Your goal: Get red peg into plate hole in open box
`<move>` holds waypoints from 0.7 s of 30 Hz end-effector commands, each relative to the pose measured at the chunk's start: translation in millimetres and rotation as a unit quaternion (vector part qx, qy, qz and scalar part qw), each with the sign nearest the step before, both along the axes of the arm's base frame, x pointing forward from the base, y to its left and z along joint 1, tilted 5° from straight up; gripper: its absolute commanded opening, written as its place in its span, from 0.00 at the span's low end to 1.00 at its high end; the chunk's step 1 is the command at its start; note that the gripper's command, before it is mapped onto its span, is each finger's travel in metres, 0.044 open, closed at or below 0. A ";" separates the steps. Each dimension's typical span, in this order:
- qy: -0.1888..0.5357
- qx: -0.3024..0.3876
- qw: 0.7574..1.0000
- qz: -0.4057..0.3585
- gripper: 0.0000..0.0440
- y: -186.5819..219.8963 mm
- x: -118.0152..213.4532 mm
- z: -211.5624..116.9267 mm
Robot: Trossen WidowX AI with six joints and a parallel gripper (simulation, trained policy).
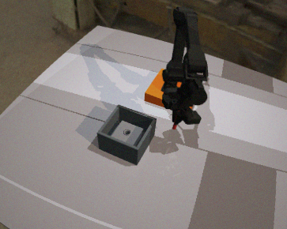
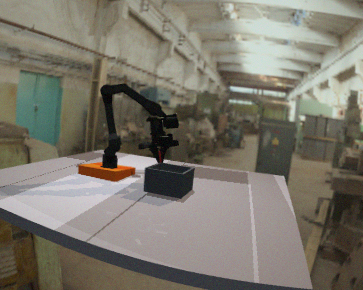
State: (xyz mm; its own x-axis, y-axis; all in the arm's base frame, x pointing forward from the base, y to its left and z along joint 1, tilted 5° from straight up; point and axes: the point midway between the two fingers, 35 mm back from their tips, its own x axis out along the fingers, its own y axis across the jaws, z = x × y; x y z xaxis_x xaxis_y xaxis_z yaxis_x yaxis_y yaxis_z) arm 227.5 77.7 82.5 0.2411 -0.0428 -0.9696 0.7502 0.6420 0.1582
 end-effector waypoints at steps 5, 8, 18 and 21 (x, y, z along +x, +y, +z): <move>-0.028 -0.027 0.999 -0.007 0.00 -21.9 20.9 29.9; -0.033 -0.036 0.999 -0.014 0.00 -33.5 28.6 37.8; -0.034 -0.057 0.997 -0.046 0.00 -73.9 47.4 45.9; -0.034 -0.061 0.996 -0.056 0.00 -85.0 52.7 45.7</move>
